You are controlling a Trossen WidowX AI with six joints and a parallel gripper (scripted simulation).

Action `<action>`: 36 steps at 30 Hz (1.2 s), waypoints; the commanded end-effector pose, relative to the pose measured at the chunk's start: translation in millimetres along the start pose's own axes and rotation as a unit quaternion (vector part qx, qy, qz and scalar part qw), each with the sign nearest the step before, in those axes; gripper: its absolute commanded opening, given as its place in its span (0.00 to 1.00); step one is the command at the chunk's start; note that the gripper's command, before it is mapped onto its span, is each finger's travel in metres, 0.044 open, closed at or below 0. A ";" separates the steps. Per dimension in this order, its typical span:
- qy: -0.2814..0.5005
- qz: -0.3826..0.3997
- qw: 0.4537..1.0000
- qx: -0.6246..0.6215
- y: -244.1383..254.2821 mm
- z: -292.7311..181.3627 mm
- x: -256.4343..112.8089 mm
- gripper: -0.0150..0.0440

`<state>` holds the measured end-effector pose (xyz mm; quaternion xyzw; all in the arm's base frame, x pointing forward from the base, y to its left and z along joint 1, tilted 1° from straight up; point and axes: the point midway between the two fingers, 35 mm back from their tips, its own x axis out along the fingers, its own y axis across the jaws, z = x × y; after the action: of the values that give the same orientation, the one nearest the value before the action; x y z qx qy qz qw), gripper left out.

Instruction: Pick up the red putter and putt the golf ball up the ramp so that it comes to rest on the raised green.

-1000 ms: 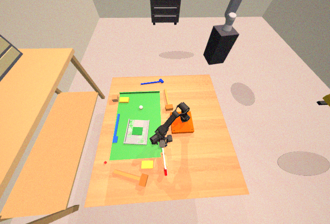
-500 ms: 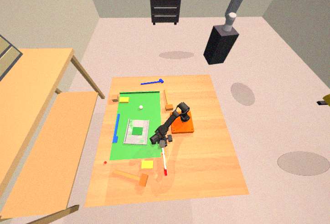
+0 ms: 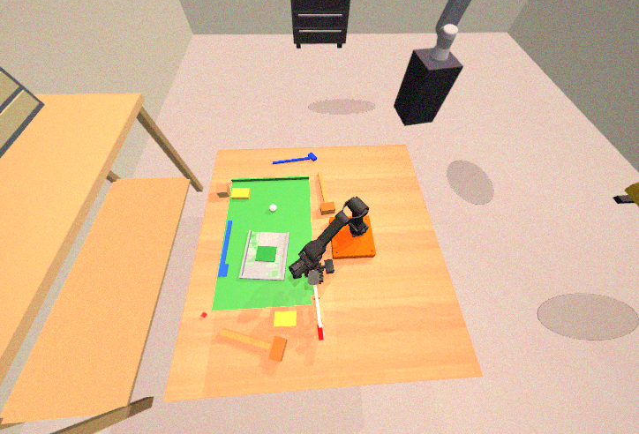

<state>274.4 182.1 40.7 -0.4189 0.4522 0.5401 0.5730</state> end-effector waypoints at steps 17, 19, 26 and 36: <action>-0.004 -0.013 1.000 0.026 -8.8 1.5 -66.4 0.25; -0.003 -0.016 0.999 0.045 -14.2 -8.2 -69.0 0.25; 0.006 -0.030 0.992 0.119 -32.8 -44.2 -79.9 0.25; 0.021 -0.050 0.972 0.229 -52.0 -99.7 -97.1 0.25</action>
<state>312.9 78.7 107.0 -0.3293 0.5406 0.4127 0.6550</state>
